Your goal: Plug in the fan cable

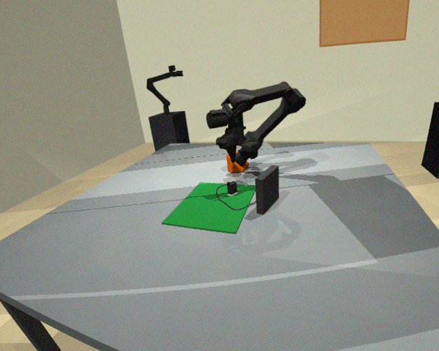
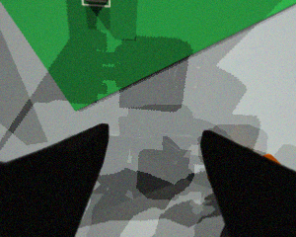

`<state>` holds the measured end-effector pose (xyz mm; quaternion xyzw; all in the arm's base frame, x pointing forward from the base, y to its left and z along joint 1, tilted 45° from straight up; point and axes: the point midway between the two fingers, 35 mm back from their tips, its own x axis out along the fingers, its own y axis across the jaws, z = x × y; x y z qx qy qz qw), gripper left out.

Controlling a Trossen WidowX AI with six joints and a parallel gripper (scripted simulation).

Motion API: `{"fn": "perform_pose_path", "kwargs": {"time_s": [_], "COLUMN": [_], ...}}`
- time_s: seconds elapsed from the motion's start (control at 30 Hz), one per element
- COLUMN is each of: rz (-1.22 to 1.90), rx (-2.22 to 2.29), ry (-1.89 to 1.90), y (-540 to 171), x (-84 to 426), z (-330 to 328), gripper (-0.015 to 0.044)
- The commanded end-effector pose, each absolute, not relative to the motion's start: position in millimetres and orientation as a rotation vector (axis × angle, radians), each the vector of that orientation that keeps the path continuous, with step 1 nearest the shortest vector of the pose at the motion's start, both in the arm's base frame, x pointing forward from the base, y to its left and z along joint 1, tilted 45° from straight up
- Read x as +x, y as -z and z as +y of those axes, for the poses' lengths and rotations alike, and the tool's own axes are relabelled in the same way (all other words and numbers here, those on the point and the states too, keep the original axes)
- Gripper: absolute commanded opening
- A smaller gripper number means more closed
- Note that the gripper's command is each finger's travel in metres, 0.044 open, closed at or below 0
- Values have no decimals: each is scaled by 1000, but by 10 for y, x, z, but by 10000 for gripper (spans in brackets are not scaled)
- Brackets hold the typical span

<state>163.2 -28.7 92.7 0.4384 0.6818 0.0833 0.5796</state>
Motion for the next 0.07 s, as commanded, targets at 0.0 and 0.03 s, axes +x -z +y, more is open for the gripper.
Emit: {"fn": "perform_pose_path", "kwargs": {"time_s": [0.0,0.03], "rz": [1601,1601], "rx": [1024,1024], "ry": [-210,-210], "y": [-896,-896], "x": [1388,1388], "z": [-208,-208], "gripper": [260,260]}}
